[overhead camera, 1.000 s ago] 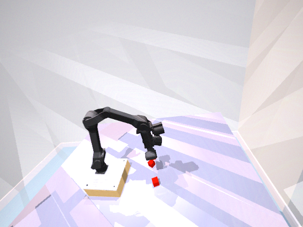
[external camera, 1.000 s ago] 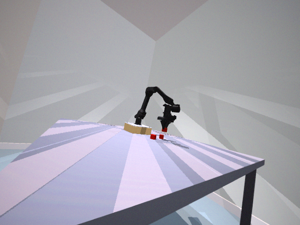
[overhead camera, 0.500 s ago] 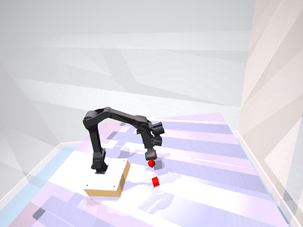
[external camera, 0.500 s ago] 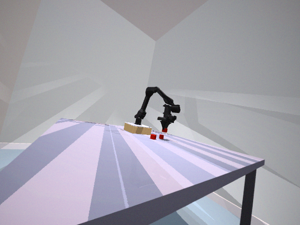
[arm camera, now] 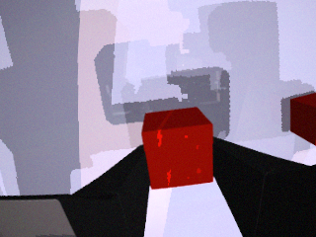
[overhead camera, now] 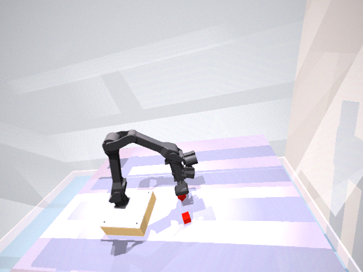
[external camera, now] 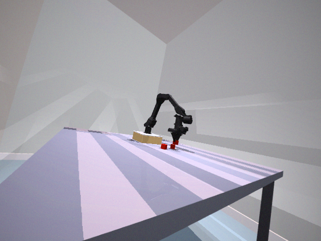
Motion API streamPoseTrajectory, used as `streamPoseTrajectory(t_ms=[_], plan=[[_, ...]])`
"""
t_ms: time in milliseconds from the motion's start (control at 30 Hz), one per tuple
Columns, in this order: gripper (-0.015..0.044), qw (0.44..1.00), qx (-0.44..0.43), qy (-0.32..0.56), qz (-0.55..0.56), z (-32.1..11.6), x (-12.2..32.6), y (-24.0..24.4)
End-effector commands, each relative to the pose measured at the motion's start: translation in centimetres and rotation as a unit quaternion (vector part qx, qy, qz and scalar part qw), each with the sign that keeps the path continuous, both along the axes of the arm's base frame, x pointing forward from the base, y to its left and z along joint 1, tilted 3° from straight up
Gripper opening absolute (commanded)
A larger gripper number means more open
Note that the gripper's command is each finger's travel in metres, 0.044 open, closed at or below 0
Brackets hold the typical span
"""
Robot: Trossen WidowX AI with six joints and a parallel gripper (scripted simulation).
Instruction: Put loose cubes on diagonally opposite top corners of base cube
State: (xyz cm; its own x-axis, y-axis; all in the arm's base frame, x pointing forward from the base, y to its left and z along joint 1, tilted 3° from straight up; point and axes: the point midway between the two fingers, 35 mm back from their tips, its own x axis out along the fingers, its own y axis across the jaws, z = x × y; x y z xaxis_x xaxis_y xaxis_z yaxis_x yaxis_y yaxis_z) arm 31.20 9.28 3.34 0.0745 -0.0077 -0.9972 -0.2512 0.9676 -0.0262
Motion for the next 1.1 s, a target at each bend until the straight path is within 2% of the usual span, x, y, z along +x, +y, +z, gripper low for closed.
streamPoseTrajectory(t_ms=[0, 667, 800, 1067], plan=[[0.0105, 1.0, -0.002, 0.001, -0.002, -0.23, -0.1, -0.09], [0.0105, 1.0, -0.003, 0.001, 0.0, -0.38, -0.09, -0.09], [0.0205, 1.0, -0.003, 0.001, 0.0, -0.38, -0.09, -0.09], [0.0205, 1.0, 0.0, 0.002, 0.0, 0.51, -0.16, -0.02]])
